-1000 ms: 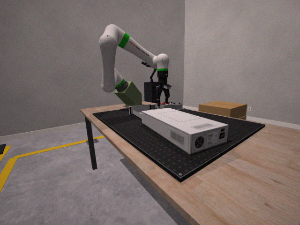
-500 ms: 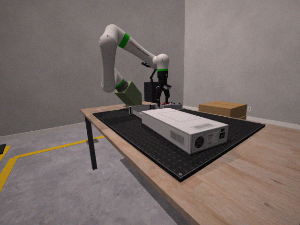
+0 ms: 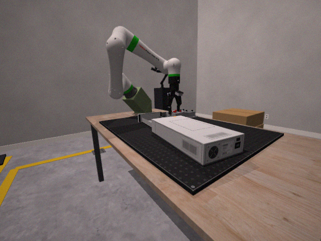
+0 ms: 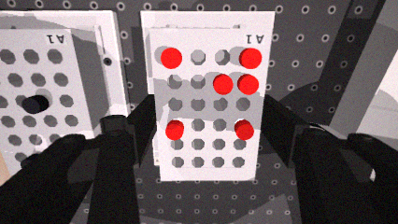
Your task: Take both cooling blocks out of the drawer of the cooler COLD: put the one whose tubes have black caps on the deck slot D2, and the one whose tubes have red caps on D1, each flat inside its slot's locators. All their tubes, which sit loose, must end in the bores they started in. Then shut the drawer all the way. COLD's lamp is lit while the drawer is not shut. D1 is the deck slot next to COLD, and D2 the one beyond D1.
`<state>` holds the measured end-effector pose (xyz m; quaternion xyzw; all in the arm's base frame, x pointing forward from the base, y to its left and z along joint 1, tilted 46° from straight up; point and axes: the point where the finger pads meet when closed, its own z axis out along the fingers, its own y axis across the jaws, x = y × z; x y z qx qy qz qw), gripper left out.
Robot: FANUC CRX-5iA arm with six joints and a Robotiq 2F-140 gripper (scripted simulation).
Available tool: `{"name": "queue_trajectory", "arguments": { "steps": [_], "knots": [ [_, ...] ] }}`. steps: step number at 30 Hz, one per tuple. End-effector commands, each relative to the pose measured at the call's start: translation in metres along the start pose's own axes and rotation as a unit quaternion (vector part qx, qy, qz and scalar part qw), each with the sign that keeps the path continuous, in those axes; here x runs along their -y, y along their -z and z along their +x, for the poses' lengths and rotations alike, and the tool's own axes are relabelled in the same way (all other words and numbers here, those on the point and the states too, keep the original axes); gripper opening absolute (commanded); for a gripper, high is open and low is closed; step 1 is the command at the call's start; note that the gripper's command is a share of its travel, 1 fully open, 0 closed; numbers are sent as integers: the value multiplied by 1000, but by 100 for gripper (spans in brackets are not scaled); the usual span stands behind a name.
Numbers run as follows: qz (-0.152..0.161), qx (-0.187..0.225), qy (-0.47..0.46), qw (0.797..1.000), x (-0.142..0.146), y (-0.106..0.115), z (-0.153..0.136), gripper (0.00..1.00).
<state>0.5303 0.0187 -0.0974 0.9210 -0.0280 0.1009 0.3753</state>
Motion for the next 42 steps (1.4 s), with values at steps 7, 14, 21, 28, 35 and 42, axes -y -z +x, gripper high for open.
{"name": "queue_trajectory", "arguments": {
  "steps": [7, 14, 21, 28, 35, 42],
  "knots": [
    [1, -1, 0, 1000, 1, 0, 1, 10],
    [1, -1, 0, 1000, 1, -1, 1, 10],
    [1, -1, 0, 1000, 1, -2, 1, 10],
    [1, -1, 0, 1000, 1, -3, 1, 10],
    [1, -1, 0, 1000, 1, -5, 1, 10],
    [1, -1, 0, 1000, 1, -5, 1, 10]
  ]
}}
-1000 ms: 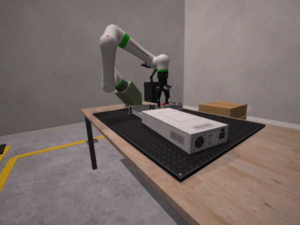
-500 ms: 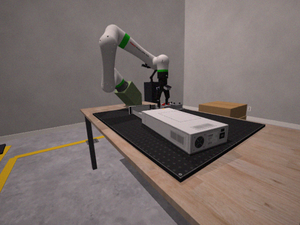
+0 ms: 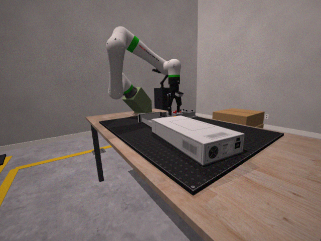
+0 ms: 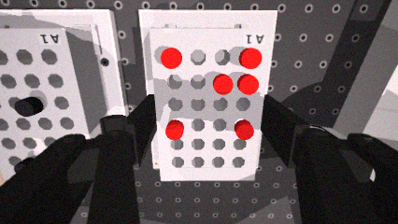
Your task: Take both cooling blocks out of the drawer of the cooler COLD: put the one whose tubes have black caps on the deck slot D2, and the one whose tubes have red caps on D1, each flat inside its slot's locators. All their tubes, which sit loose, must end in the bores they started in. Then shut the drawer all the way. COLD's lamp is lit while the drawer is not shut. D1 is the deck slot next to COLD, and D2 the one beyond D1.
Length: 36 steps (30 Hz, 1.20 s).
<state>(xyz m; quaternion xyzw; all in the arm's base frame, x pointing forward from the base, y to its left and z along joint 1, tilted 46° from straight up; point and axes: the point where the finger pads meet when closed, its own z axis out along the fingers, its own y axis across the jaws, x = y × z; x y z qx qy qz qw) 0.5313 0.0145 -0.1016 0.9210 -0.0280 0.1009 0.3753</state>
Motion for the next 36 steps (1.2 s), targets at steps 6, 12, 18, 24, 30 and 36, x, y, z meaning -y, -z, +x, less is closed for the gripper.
{"name": "queue_trajectory", "arguments": {
  "steps": [6, 12, 18, 24, 30, 36],
  "knots": [
    [1, -1, 0, 1000, 1, 0, 1, 10],
    [1, -1, 0, 1000, 1, -1, 1, 10],
    [1, -1, 0, 1000, 1, -2, 1, 10],
    [1, -1, 0, 1000, 1, -2, 1, 10],
    [1, -1, 0, 1000, 1, -2, 1, 10],
    [1, -1, 0, 1000, 1, -3, 1, 10]
  ]
}}
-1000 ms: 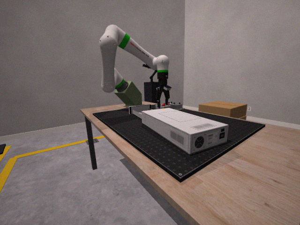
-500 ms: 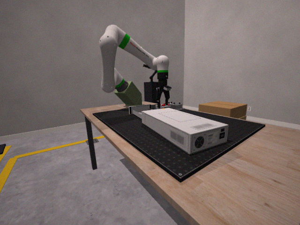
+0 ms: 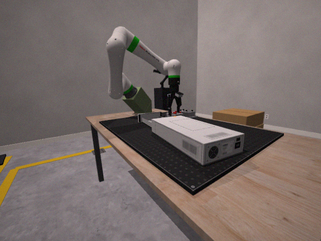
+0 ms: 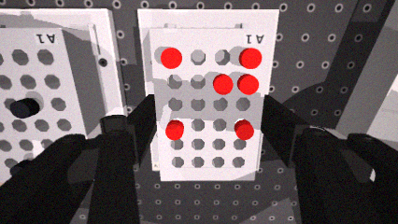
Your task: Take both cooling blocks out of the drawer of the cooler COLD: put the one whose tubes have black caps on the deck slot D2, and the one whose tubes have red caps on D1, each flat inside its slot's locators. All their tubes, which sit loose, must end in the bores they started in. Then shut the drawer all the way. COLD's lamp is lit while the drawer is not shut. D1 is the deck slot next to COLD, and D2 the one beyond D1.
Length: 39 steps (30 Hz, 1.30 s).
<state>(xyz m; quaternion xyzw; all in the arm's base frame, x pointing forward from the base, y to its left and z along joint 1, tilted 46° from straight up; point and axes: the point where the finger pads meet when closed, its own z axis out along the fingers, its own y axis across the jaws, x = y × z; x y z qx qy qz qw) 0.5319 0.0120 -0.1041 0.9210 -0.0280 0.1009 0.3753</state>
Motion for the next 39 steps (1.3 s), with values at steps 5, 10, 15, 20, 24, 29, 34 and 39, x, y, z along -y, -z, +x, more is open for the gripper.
{"name": "queue_trajectory", "arguments": {
  "steps": [5, 10, 15, 20, 24, 29, 34, 39],
  "knots": [
    [1, -1, 0, 1000, 1, 1, 1, 10],
    [1, -1, 0, 1000, 1, 1, 1, 10],
    [1, -1, 0, 1000, 1, 1, 1, 10],
    [1, -1, 0, 1000, 1, 1, 1, 10],
    [1, -1, 0, 1000, 1, 1, 1, 10],
    [1, -1, 0, 1000, 1, 1, 1, 13],
    [1, -1, 0, 1000, 1, 1, 1, 20],
    [1, -1, 0, 1000, 1, 1, 1, 28]
  ]
}}
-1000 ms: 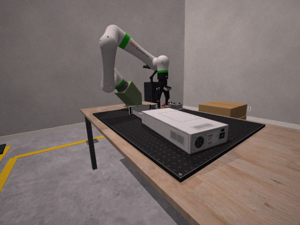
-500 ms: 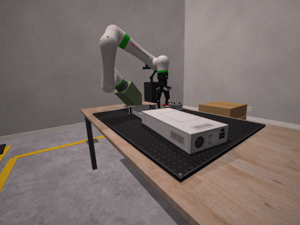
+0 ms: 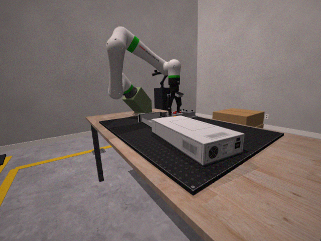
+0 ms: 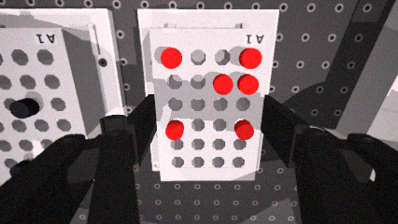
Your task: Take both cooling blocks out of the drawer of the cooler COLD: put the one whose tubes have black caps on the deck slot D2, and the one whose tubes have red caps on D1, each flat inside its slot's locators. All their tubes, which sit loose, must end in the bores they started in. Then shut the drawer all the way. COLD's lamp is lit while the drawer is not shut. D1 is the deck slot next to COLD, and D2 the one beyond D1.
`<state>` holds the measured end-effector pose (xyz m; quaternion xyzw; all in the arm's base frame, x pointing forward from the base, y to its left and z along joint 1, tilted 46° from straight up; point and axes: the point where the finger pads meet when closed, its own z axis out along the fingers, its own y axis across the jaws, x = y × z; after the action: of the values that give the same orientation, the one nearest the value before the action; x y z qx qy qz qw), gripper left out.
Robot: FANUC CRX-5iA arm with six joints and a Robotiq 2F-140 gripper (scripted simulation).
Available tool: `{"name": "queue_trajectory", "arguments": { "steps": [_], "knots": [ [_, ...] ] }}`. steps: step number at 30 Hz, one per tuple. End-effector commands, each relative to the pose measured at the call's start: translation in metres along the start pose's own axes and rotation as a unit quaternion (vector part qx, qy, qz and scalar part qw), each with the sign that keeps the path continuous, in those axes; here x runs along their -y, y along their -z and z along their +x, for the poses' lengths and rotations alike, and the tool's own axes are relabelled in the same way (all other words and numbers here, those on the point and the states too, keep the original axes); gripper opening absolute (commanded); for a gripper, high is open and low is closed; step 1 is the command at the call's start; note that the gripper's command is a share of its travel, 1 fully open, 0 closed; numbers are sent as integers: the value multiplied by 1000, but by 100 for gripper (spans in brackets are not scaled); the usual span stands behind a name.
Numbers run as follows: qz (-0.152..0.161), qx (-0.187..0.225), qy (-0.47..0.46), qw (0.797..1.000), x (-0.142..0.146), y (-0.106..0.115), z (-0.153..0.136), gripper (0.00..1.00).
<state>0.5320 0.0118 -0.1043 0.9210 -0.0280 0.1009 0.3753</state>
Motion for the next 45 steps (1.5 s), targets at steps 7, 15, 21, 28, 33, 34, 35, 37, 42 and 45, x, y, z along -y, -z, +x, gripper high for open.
{"name": "queue_trajectory", "arguments": {
  "steps": [7, 15, 21, 28, 33, 34, 35, 37, 42, 45],
  "knots": [
    [1, -1, 0, 1000, 1, 1, 1, 35],
    [1, -1, 0, 1000, 1, 1, 1, 47],
    [1, -1, 0, 1000, 1, 1, 1, 56],
    [1, -1, 0, 1000, 1, 1, 1, 64],
    [1, -1, 0, 1000, 1, 1, 1, 66],
    [1, -1, 0, 1000, 1, 1, 1, 66],
    [1, -1, 0, 1000, 1, 1, 1, 66],
    [1, -1, 0, 1000, 1, 1, 1, 66],
    [1, -1, 0, 1000, 1, 1, 1, 66],
    [1, -1, 0, 1000, 1, 1, 1, 66]
  ]
}}
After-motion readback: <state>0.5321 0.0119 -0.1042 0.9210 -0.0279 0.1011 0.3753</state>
